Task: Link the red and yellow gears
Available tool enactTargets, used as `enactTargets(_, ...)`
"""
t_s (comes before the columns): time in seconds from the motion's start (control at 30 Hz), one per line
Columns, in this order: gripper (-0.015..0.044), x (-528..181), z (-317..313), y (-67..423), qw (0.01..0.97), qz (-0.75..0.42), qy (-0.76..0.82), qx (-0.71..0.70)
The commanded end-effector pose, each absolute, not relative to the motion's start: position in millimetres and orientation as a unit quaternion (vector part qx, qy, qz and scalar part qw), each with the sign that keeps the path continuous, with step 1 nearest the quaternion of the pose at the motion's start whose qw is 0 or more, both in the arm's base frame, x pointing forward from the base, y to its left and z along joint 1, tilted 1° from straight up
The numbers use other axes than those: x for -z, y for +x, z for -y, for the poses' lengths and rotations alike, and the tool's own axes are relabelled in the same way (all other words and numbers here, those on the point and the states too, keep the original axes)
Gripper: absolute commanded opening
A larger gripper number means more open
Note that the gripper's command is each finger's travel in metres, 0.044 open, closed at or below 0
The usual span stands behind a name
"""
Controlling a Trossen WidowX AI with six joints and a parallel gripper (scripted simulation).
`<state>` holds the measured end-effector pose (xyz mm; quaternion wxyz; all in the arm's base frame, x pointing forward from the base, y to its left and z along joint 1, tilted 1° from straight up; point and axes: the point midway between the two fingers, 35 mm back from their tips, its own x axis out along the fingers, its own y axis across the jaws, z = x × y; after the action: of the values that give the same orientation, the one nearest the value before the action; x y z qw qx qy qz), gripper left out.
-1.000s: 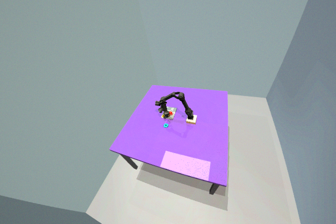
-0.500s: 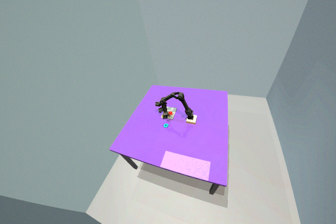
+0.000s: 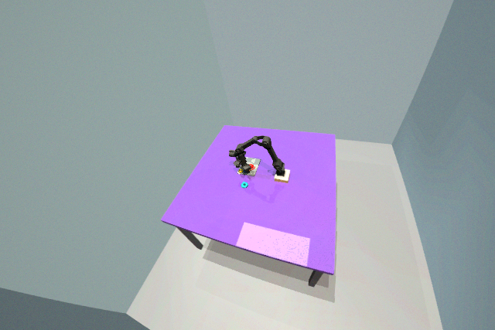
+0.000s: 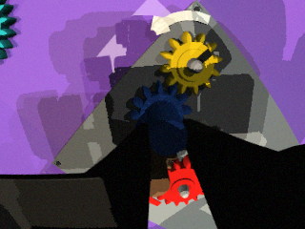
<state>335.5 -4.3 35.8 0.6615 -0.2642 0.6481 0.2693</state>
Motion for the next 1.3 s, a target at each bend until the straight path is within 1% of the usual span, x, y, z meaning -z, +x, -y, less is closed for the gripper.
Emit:
enactTargets(0.0,0.0000,-34.4,5.2,335.6,0.648,-0.635,-0.296,-0.299)
enactTargets(0.2,0.0000,-33.1,5.0,336.4,0.652,-0.639,-0.286,-0.290)
enactTargets(0.43,0.0000,-31.6,4.1,336.1,0.673,-0.660,-0.233,-0.239)
enactTargets(0.6,0.0131,-35.5,4.5,336.0,0.678,-0.665,-0.219,-0.224)
enactTargets(0.63,0.0140,-36.3,4.6,335.9,0.679,-0.666,-0.216,-0.221)
enactTargets(0.77,0.0140,-41.0,4.7,336.2,0.679,-0.666,-0.215,-0.220)
enactTargets(0.97,0.0140,-76.1,5.1,335.8,0.679,-0.666,-0.215,-0.220)
enactTargets(1.07,0.0140,-81.0,5.2,335.4,0.679,-0.666,-0.215,-0.220)
enactTargets(1.1,0.0166,-75.5,5.0,336.2,0.678,-0.666,-0.217,-0.223)
enactTargets(1.2,0.0245,-111.9,5.4,333.0,0.678,-0.666,-0.217,-0.223)
enactTargets(1.27,0.0298,-123.1,5.5,331.1,0.678,-0.667,-0.217,-0.223)
